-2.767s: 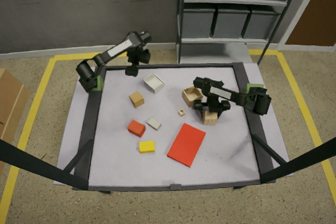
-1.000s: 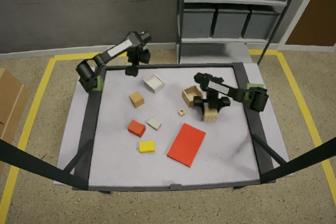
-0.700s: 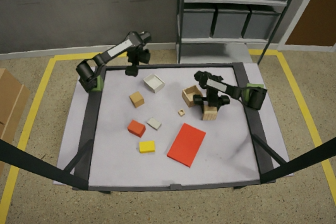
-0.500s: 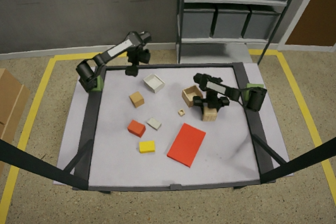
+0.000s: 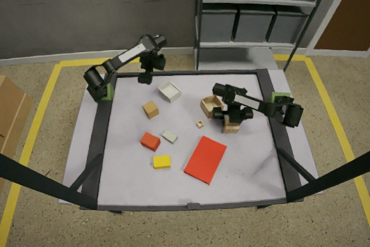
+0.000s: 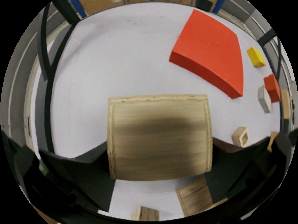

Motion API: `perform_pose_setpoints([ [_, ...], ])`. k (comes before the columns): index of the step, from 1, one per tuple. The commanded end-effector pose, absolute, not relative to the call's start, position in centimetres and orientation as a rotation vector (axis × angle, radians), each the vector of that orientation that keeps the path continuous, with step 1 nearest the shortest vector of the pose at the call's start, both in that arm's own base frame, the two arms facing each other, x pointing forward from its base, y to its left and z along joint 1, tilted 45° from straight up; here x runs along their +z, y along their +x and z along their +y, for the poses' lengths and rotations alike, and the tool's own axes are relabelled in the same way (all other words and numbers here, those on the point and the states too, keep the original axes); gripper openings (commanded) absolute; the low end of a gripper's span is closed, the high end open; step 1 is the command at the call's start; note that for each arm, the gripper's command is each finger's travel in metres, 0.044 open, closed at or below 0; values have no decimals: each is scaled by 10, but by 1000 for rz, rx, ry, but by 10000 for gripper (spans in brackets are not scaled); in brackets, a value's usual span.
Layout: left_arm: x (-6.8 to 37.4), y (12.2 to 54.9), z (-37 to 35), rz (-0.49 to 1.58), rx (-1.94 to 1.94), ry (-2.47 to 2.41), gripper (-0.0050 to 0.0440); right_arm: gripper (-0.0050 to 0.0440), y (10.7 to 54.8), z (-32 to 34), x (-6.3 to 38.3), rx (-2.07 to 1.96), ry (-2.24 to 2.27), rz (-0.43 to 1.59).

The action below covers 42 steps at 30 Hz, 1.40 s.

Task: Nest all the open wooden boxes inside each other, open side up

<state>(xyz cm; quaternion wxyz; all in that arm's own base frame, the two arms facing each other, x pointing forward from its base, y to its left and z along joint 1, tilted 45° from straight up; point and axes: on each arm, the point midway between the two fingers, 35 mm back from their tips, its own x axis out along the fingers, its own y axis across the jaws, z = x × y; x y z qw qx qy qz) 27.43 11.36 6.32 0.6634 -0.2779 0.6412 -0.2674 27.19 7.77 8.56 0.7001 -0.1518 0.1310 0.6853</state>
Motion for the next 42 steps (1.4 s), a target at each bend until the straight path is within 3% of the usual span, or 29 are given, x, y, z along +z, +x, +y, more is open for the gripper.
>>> perform_pose_setpoints([
  [1, 68, 275, 116, 1436, -599, -613, 400, -50, 270, 81, 93, 1514, -409, 352],
  [42, 68, 275, 116, 1436, -599, -613, 400, -50, 273, 110, 133, 1328, -926, 875],
])
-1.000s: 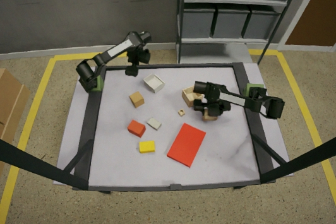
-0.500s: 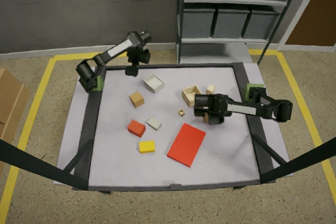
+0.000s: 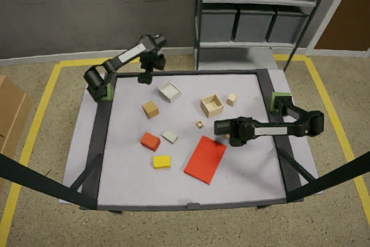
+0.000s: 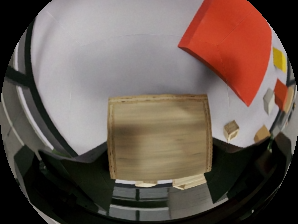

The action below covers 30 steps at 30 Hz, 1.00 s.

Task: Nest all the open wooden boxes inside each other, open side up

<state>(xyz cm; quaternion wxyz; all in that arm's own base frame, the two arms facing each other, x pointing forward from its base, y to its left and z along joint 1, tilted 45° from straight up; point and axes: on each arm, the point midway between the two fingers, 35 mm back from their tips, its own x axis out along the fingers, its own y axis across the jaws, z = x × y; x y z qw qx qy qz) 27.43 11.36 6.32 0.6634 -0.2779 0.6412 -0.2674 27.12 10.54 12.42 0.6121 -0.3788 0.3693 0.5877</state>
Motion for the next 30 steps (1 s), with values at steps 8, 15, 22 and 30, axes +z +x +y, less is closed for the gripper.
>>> perform_pose_setpoints([
  [8, 68, 275, 116, 1436, -599, -613, 400, -50, 274, 119, 135, 1281, -1021, 986],
  [15, 68, 275, 116, 1436, -599, -613, 400, -50, 273, 126, 137, 1236, -1100, 1070],
  [22, 68, 275, 116, 1436, -599, -613, 400, -50, 273, 135, 139, 1177, -1193, 1167],
  [30, 68, 275, 116, 1436, -599, -613, 400, -50, 273, 143, 140, 1127, -1266, 1245],
])
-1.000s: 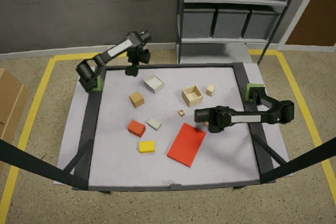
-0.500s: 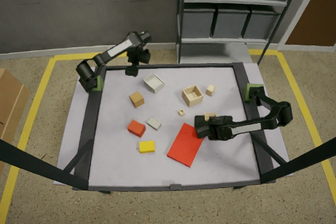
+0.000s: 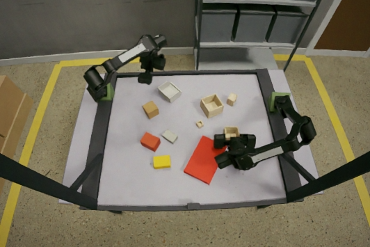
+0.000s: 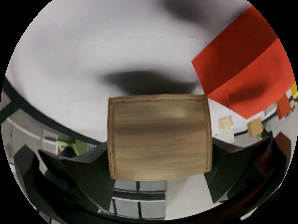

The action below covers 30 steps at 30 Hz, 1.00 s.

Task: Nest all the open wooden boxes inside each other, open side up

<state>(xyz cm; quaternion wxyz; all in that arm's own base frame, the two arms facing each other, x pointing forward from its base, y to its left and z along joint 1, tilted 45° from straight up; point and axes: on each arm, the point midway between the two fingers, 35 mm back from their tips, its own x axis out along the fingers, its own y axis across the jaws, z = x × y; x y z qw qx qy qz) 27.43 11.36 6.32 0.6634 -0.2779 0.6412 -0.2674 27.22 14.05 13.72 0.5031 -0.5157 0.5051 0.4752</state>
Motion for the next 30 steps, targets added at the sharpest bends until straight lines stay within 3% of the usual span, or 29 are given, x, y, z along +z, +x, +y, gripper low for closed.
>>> perform_pose_setpoints([
  [1, 68, 275, 116, 1436, -599, -613, 400, -50, 273, 145, 140, 1112, -1285, 1263],
  [13, 68, 275, 116, 1436, -599, -613, 400, -50, 272, 158, 137, 1032, -1388, 1366],
  [14, 68, 275, 116, 1436, -599, -613, 400, 24, 272, 158, 137, 1032, -1388, 1366],
  [15, 68, 275, 116, 1436, -599, -613, 400, 48, 272, 158, 137, 1032, -1388, 1366],
  [17, 68, 275, 116, 1436, -599, -613, 400, 48, 272, 158, 137, 1032, -1388, 1366],
  [30, 68, 275, 116, 1436, -599, -613, 400, 360, 272, 158, 137, 1032, -1388, 1366],
])
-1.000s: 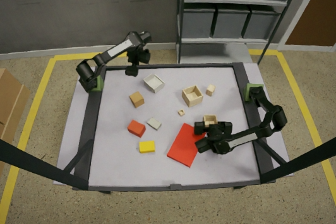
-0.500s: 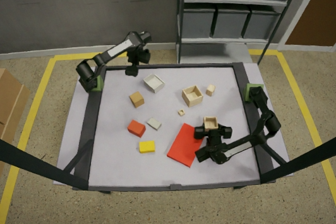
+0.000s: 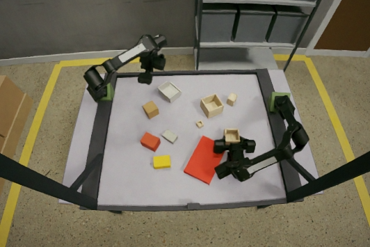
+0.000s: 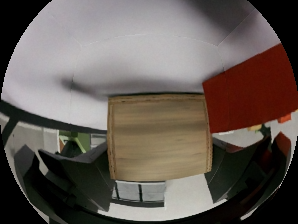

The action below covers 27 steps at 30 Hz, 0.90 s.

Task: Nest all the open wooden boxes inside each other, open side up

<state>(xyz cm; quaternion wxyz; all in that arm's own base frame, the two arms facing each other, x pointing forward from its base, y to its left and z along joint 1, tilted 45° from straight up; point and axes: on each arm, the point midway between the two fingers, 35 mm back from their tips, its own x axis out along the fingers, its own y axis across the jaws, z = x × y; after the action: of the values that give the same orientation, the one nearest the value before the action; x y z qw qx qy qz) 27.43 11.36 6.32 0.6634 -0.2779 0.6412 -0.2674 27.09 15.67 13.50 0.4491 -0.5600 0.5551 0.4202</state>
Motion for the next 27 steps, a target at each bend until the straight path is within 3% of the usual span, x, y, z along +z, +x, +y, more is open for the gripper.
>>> perform_pose_setpoints([
  [1, 68, 275, 116, 1436, -599, -613, 400, 384, 272, 158, 137, 1032, -1388, 1366],
  [2, 68, 275, 116, 1436, -599, -613, 400, 400, 272, 158, 137, 1032, -1388, 1366],
  [21, 68, 275, 116, 1436, -599, -613, 400, 400, 272, 158, 137, 1032, -1388, 1366],
  [27, 68, 275, 116, 1436, -599, -613, 400, 400, 270, 143, 146, 1144, -1239, 1215],
])
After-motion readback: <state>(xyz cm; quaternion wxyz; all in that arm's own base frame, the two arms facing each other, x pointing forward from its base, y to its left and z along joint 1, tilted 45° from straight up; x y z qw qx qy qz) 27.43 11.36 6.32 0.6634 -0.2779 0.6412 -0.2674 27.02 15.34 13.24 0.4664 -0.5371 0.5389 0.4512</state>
